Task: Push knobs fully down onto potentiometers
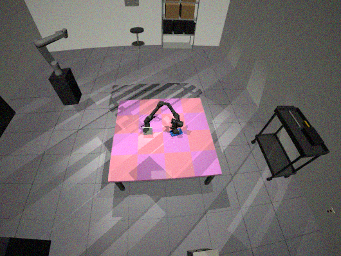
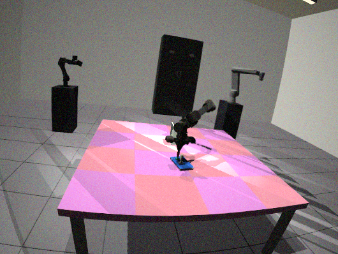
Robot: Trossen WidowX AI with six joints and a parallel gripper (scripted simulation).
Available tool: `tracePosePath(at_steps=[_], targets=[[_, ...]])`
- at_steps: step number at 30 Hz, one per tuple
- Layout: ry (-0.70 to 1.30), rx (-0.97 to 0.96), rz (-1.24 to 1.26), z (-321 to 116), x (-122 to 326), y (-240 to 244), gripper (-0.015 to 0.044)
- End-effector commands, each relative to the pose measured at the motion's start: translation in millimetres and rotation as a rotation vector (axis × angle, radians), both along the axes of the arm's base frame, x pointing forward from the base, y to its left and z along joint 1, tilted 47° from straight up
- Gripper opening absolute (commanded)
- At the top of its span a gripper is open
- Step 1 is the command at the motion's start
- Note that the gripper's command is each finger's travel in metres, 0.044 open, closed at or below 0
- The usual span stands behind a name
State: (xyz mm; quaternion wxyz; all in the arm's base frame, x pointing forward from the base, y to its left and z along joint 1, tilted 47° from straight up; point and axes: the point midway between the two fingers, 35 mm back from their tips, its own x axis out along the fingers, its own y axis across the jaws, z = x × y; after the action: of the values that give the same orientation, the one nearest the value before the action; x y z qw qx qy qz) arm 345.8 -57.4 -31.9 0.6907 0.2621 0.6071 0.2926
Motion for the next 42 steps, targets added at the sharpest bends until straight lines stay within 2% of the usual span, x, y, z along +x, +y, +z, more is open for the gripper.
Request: tracePosePath(at_steps=[1,42], targets=[[0.0,0.002,0.006,-3.1,1.2,5.1,0.0],[0.0,0.002,0.006,-6.4,1.6,8.7,0.0]])
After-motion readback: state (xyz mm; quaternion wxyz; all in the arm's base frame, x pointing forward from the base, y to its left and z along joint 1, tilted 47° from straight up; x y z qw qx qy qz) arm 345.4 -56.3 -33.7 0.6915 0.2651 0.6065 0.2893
